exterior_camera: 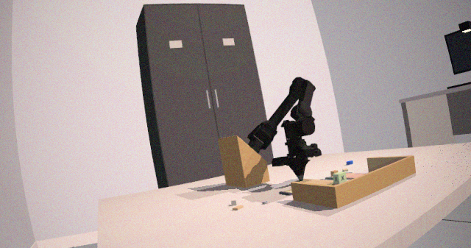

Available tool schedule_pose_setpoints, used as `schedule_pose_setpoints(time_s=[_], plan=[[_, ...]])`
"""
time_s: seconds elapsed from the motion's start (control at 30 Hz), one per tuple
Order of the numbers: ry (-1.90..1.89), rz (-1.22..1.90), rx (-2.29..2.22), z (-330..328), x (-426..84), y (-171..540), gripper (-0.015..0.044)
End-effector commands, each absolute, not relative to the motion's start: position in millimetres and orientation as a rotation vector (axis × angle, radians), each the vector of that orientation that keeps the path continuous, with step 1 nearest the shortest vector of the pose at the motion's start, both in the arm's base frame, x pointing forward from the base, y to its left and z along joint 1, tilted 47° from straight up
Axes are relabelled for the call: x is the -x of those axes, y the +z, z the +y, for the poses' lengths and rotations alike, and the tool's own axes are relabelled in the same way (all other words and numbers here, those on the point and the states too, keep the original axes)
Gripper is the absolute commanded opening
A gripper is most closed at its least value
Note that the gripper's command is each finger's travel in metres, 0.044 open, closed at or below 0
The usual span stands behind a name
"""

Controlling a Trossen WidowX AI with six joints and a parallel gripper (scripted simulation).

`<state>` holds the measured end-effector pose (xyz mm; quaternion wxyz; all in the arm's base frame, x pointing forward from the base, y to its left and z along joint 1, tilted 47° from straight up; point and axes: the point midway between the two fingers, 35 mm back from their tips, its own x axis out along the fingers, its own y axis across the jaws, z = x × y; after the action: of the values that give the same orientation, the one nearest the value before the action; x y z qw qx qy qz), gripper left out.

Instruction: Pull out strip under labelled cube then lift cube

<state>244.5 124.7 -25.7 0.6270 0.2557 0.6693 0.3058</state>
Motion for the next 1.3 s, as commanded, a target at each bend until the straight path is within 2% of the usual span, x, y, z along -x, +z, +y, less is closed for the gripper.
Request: schedule_pose_setpoints(time_s=[0.0, 1.27], plan=[[0.703, 1.567, -0.596, 126, -228, -29, 0.0], [0.703, 1.569, -0.597, 123, -185, -25, 0.0]])
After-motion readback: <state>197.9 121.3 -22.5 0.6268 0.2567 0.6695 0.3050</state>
